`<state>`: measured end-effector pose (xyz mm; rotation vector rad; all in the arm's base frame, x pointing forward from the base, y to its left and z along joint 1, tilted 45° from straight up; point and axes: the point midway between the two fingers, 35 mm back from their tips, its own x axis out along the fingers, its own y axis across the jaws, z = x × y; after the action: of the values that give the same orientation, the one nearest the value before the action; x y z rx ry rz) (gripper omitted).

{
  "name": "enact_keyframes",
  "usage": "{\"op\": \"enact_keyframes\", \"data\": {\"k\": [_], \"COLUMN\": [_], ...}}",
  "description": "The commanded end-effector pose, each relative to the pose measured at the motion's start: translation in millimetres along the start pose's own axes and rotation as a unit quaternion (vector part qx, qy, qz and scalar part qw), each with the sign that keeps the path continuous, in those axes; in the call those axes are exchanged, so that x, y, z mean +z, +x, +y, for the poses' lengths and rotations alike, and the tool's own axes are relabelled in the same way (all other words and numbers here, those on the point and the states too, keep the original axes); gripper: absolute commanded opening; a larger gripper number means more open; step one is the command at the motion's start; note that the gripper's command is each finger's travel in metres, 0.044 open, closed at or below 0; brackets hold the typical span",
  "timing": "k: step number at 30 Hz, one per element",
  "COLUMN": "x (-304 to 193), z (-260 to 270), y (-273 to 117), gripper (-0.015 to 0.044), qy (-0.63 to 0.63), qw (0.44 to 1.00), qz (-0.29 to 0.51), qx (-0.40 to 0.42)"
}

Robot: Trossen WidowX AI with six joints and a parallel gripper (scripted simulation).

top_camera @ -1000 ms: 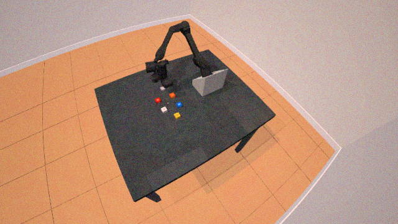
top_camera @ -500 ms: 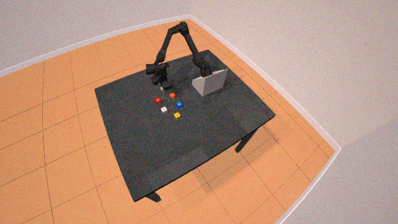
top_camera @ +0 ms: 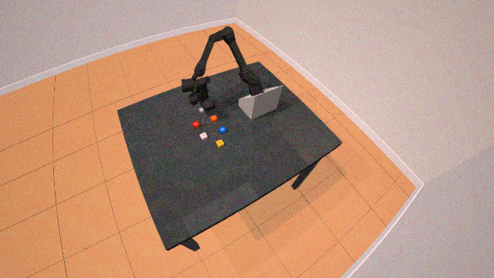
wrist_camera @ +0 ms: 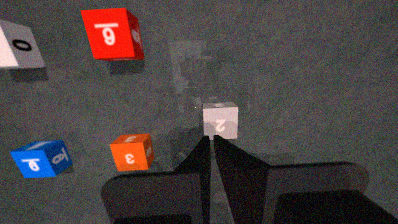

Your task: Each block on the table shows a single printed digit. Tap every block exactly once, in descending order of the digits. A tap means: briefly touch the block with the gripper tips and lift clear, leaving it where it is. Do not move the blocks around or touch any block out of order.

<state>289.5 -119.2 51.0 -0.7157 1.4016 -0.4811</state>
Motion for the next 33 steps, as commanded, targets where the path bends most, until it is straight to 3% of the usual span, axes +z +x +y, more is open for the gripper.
{"op": "enact_keyframes", "data": {"k": [1, 4, 9, 17, 30, 33], "x": [2, 4, 2, 8, 85, 86], "z": [-2, -1, -1, 5, 168, 178], "y": [-13, -23, -91, -94, -96, -95], "gripper": [0.002, 0.002, 0.002, 0.002, 0.002, 0.002], "qy": [0.005, 0.005, 0.005, 0.005, 0.006, 0.007], "qw": [1.0, 1.0, 1.0, 1.0, 1.0, 1.0], "qz": [-0.004, -0.004, -0.004, -0.004, -0.005, -0.005], "qx": [-0.003, -0.001, 0.0, 0.001, 0.004, 0.003]}}
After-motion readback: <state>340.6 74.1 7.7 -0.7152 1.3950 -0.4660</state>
